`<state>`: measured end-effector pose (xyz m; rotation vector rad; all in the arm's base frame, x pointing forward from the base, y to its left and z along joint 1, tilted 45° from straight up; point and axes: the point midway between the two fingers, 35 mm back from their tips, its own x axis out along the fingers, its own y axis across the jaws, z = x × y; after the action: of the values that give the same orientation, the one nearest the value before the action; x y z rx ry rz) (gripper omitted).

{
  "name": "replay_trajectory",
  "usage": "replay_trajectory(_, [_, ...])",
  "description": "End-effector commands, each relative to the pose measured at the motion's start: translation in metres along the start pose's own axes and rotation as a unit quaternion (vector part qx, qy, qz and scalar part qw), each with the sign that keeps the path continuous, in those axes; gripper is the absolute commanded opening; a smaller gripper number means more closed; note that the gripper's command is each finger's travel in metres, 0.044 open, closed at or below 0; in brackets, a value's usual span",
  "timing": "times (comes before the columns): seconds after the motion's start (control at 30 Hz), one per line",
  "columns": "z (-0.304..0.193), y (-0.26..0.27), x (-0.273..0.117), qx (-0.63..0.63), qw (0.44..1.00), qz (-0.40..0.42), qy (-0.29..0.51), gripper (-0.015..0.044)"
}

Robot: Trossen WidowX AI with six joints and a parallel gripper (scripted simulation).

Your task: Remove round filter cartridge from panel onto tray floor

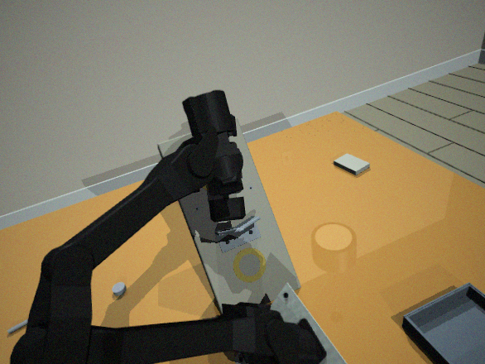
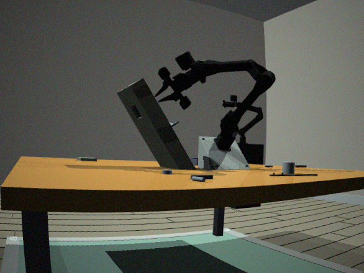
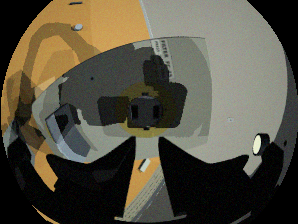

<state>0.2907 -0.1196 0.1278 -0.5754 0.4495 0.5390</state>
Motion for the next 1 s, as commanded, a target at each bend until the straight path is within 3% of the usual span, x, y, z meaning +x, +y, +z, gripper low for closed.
replay_trajectory(0.0, [0.000,0.000,-0.017,-0.017,0.997,0.008,-0.077,0.0108])
replay_trajectory(0.97, [0.003,0.000,0.016,-0.019,0.997,0.011,-0.074,0.0108])
